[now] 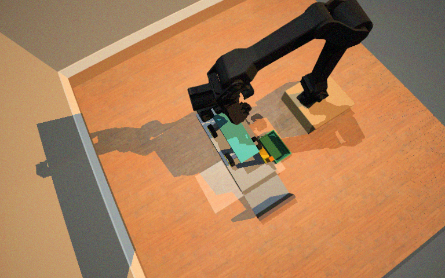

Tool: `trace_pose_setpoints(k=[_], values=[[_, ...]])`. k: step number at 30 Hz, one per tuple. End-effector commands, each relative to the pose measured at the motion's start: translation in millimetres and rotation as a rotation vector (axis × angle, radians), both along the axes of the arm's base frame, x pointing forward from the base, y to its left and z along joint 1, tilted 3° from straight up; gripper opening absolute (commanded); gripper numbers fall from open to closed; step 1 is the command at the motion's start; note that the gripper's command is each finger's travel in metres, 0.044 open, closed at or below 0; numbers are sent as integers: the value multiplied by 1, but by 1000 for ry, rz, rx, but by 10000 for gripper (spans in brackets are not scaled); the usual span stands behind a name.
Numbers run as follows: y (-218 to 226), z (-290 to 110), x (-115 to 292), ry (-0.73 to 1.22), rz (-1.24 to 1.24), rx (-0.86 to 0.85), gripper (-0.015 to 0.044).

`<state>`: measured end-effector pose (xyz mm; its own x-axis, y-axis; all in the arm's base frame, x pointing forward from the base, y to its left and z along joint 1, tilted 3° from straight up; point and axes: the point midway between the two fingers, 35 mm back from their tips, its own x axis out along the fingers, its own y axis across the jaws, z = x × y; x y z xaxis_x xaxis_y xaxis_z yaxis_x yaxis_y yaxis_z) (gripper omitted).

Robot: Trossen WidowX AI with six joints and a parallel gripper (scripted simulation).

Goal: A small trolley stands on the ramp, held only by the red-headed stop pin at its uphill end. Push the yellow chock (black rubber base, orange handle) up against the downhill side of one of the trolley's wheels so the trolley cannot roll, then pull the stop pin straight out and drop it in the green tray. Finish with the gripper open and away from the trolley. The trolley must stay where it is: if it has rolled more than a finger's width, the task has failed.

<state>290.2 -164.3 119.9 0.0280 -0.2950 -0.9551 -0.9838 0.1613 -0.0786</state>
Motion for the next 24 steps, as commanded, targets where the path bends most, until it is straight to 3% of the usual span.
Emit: trace_pose_setpoints(k=[1, 24], values=[[0, 3, 0, 0, 3, 0, 0], [5, 23, -2, 1, 5, 0, 0]])
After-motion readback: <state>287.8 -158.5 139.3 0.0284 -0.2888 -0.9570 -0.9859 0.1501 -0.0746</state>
